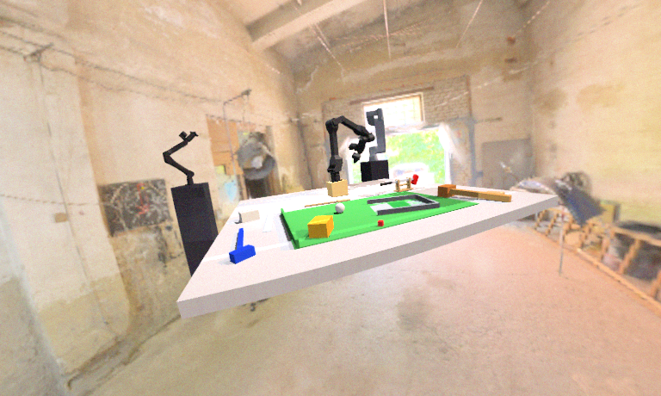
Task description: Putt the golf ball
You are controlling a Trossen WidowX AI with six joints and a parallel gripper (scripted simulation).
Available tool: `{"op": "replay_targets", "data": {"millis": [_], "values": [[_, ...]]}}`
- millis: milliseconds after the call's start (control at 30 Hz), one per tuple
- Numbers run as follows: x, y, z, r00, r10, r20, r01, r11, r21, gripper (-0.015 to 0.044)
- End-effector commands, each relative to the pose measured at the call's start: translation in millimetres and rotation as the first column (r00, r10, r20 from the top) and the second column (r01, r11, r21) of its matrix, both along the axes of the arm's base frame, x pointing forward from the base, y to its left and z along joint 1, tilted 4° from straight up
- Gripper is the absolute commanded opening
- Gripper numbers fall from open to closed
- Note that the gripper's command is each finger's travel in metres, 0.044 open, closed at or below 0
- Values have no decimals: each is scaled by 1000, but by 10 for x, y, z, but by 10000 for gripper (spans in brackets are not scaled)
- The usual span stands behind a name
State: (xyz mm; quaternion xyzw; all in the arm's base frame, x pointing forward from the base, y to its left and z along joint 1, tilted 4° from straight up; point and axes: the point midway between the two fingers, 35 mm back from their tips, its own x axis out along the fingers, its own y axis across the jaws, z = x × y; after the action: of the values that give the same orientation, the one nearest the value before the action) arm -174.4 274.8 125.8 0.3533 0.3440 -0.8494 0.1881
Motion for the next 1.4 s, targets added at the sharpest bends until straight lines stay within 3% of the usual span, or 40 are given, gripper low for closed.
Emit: {"op": "replay_targets", "data": {"millis": [0, 200, 467, 667, 833, 933, 1367], "values": [[504, 216, -188, 967, -240, 87, 247, 965, -85, 440], [1440, 463, -384, 759, -612, 220, 647, 747, -153, 440], [2546, 385, -569, 354, -867, 350, 934, 309, -179, 440], [3453, -31, -779, -124, -867, 482, 967, -215, -139, 440], [4103, -606, -936, -499, -664, 556, 772, -633, -62, 440], [4256, -696, -952, -543, -624, 562, 731, -680, -50, 440], [4265, -727, -1199, -543, -624, 562, 731, -680, -50, 440]]}}
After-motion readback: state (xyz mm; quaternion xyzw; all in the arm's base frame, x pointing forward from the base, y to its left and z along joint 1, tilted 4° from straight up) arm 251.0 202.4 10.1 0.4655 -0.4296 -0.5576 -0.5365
